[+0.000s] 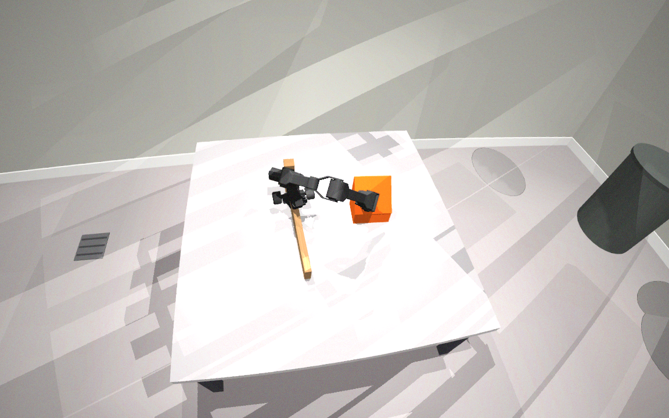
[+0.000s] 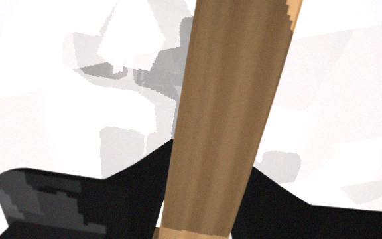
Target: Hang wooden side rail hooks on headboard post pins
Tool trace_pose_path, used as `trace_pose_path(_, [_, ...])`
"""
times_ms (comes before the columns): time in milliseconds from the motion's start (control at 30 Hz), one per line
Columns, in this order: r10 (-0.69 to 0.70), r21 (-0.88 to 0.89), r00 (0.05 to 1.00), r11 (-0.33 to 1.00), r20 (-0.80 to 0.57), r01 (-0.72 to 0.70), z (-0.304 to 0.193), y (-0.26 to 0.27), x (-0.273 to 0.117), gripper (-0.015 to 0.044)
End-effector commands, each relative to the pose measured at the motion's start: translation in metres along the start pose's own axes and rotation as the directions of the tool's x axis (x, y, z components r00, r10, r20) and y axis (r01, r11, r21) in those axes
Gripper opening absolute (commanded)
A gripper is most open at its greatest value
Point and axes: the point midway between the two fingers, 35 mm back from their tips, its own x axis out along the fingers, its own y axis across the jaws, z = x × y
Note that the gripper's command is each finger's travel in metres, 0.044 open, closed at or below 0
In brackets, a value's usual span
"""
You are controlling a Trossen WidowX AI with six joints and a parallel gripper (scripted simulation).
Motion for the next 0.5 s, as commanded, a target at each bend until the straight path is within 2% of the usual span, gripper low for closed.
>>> trace_pose_path(0, [-0.008,0.000,1.000,1.000,-0.011,0.008,-0.0059,0.0013,-0.0036,0.0000])
trace_pose_path(467, [-0.008,0.000,1.000,1.000,-0.011,0.008,-0.0069,0.0004,-0.0046,0.0000])
